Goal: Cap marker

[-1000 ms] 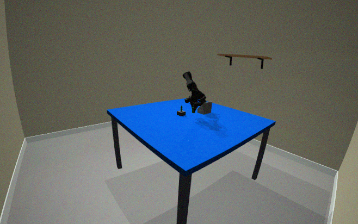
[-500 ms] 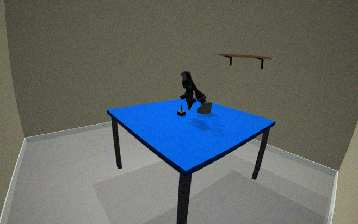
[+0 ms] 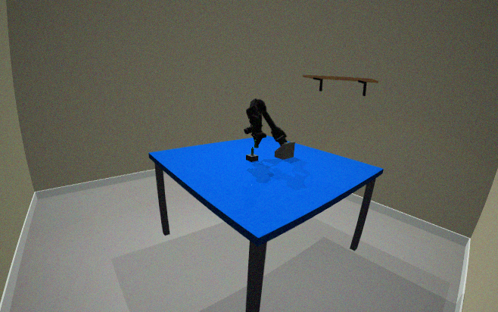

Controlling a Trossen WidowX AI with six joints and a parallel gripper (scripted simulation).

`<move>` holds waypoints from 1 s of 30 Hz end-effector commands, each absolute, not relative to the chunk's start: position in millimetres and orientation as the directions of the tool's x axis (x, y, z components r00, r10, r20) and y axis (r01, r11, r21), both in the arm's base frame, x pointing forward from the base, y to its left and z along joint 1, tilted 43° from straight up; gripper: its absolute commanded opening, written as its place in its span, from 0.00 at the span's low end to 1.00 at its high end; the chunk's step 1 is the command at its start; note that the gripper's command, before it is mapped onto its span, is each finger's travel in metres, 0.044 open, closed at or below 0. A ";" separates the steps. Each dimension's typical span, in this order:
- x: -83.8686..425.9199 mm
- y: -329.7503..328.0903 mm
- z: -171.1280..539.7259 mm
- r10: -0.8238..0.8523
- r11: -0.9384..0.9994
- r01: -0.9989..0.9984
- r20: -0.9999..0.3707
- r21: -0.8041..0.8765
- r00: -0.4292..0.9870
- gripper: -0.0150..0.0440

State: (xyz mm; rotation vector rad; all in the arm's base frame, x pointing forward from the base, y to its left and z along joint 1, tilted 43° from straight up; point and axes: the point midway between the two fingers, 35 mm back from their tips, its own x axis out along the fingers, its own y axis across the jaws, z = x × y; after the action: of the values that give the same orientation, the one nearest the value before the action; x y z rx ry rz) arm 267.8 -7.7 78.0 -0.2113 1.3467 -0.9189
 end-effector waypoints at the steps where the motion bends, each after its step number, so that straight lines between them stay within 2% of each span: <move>1: 268.4 -15.0 93.3 -0.672 0.647 0.447 -0.739 -0.618 -0.049 0.25; 8: 264.5 -27.3 114.2 -0.675 0.643 0.449 -0.736 -0.621 -0.050 0.25; 30: 264.5 -44.8 94.6 -0.675 0.643 0.450 -0.736 -0.620 -0.050 0.25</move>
State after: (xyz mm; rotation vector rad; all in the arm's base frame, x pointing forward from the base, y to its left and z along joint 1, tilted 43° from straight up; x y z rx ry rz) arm 265.9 -41.3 98.3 -0.2030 1.3330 -0.9236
